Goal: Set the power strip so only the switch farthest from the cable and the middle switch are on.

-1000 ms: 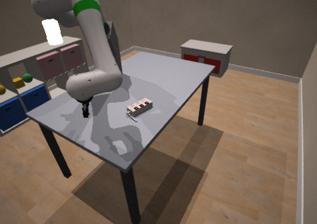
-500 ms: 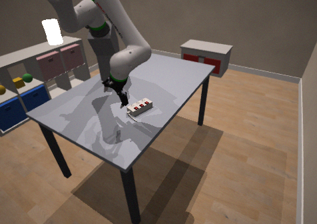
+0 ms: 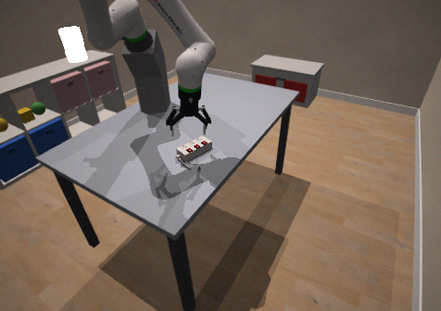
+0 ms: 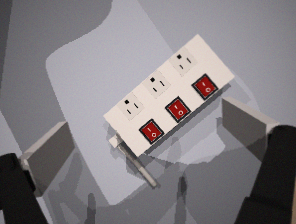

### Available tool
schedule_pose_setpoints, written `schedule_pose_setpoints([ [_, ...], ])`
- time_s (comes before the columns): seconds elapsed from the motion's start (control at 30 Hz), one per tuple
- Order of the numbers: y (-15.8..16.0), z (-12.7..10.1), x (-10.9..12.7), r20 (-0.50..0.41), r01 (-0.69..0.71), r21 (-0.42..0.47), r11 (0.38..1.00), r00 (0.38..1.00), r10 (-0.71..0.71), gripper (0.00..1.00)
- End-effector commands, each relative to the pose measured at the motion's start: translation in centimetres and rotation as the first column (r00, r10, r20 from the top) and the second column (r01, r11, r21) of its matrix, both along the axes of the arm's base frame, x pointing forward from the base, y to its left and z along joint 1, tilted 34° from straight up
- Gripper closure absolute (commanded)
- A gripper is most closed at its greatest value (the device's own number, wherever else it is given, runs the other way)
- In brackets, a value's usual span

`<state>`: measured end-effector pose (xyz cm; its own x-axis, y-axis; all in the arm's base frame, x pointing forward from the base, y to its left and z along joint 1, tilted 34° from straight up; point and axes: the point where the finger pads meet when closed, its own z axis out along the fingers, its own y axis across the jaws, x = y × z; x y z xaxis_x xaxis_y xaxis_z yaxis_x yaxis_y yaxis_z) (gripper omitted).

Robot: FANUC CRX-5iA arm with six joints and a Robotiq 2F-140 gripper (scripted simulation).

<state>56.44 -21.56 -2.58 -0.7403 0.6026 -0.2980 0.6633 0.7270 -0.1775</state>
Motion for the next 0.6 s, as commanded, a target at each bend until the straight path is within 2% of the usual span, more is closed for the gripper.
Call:
schedule_pose_setpoints([
  [0.0,1.44,-0.76,1.21,0.019,-0.135,0.000,0.991,0.991,0.135,0.00],
  [0.57,1.55,-0.81,1.27,0.019,-0.142,0.000,0.990,0.990,0.142,0.00],
])
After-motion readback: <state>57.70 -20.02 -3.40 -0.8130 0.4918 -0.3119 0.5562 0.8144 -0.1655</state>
